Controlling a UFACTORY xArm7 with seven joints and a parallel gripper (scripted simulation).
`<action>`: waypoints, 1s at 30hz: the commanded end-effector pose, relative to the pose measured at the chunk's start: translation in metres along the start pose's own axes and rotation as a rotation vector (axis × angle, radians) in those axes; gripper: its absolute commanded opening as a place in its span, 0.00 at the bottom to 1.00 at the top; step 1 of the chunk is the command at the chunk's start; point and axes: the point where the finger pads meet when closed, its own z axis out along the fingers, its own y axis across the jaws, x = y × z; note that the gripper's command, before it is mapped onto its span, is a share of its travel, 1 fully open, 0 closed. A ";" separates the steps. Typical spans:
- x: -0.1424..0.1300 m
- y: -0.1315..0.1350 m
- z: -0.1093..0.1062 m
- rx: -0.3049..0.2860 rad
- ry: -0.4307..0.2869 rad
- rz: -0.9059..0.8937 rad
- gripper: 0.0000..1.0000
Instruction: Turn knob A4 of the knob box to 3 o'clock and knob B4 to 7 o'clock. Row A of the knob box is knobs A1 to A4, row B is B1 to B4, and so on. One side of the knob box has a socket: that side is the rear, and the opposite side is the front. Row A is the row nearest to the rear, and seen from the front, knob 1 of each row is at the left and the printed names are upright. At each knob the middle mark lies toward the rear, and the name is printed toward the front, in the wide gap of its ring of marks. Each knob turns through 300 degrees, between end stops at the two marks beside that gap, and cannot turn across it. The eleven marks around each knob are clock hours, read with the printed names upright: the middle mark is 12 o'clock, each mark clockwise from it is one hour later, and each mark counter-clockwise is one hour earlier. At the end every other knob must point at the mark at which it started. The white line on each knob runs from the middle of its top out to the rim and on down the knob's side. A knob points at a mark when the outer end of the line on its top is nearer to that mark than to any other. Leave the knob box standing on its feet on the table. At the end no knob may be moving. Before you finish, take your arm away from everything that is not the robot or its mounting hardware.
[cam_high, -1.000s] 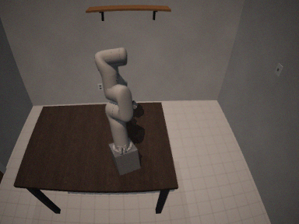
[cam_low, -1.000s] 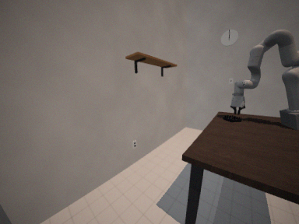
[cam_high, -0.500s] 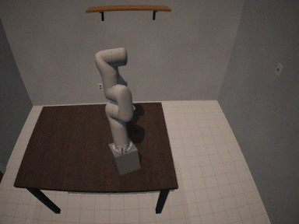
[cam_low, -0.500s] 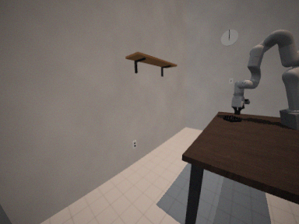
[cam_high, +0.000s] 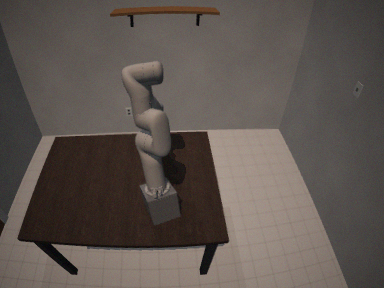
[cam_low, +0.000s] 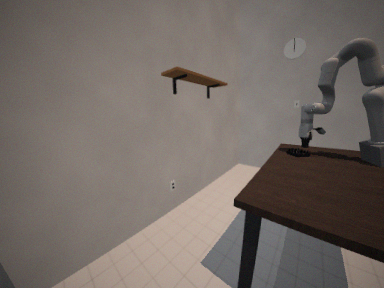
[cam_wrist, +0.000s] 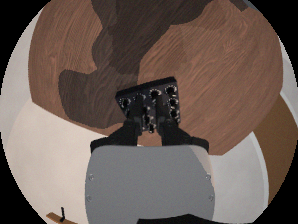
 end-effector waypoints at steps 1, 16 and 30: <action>-0.001 0.000 -0.001 0.008 0.026 0.154 0.19; -0.002 0.001 -0.003 0.007 0.022 0.559 0.19; -0.004 0.001 -0.006 0.008 0.016 0.903 0.19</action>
